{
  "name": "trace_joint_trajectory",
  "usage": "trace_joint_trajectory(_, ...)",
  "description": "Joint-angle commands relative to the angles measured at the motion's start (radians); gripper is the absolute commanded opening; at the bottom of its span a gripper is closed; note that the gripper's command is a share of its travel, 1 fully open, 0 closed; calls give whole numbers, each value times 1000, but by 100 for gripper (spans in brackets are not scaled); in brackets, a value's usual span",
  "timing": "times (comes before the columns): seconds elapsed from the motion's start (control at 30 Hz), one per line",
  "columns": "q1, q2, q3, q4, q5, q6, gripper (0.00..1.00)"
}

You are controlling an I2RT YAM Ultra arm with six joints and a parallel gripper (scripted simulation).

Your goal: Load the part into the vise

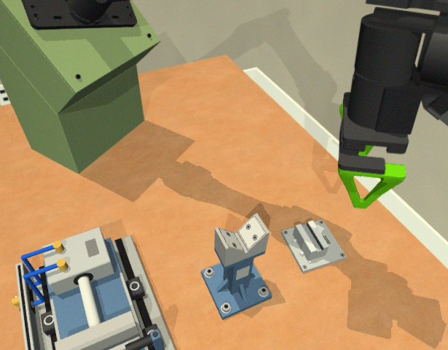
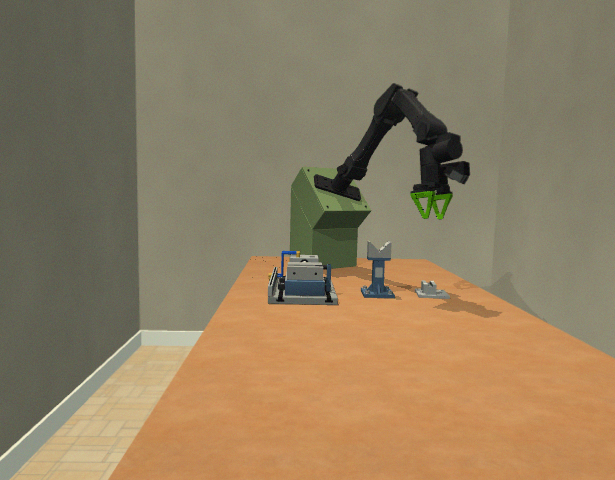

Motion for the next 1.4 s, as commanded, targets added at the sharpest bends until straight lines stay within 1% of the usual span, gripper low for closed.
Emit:
trace_joint_trajectory(0.0,29,-31,13,-42,36,-165,100)
trace_joint_trajectory(0.07,29,-31,13,-42,36,-165,100)
trace_joint_trajectory(0.13,55,-33,-21,-75,49,-273,100)
trace_joint_trajectory(0.17,64,-34,-24,-83,54,-309,100)
trace_joint_trajectory(0.2,67,-35,-24,-86,57,-320,100)
trace_joint_trajectory(0.23,80,-41,5,-88,67,-357,100)
trace_joint_trajectory(0.33,104,-39,-27,-119,80,-454,100)
trace_joint_trajectory(0.47,124,-41,-22,-137,94,-522,100)
trace_joint_trajectory(0.8,121,-40,-28,-135,94,-541,100)
trace_joint_trajectory(0.83,121,-40,-28,-135,94,-541,81)
trace_joint_trajectory(1.37,121,-40,-28,-135,93,-540,81)
